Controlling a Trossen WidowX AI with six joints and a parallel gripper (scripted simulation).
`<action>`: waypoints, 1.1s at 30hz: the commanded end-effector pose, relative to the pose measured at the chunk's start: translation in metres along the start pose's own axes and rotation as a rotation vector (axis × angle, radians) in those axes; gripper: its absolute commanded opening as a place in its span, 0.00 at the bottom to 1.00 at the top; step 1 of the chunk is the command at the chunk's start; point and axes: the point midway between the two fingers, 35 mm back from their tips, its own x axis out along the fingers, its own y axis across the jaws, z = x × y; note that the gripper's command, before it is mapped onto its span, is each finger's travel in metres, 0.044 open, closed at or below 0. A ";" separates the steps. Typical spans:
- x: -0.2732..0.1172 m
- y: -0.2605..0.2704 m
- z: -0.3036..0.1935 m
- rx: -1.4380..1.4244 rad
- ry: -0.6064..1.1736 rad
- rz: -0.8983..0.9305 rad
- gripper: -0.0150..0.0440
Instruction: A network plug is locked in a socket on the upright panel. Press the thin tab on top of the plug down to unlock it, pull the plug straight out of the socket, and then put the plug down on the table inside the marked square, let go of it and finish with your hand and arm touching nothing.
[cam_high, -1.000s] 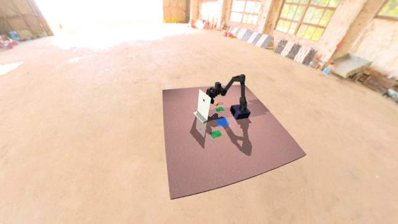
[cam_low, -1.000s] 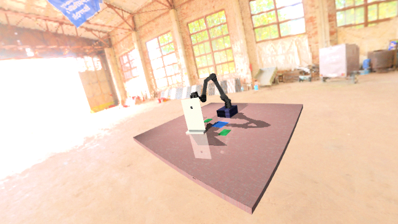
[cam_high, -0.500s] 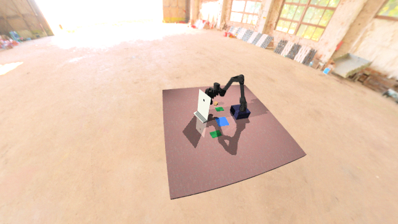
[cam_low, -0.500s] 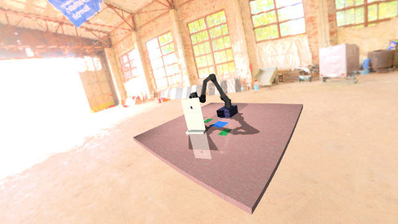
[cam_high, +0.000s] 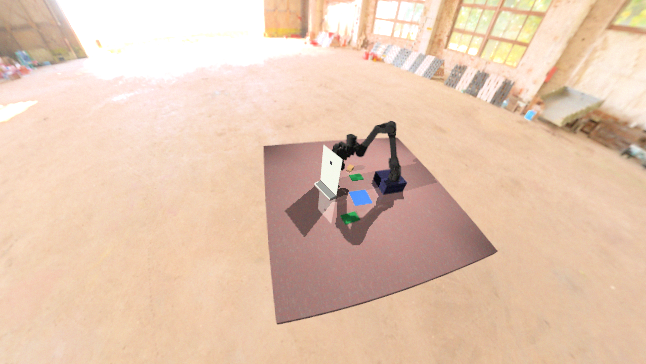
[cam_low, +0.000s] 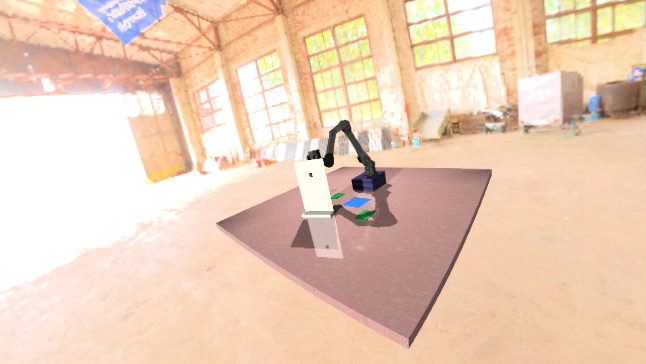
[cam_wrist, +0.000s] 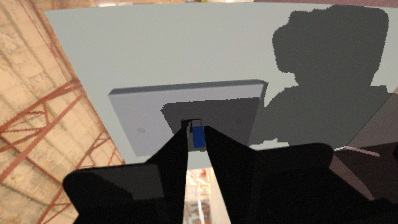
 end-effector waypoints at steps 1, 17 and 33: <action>0.000 0.000 0.001 0.002 -0.004 0.000 0.33; -0.004 0.000 -0.001 0.002 -0.004 -0.001 0.25; -0.017 -0.001 -0.004 0.003 -0.004 -0.002 0.25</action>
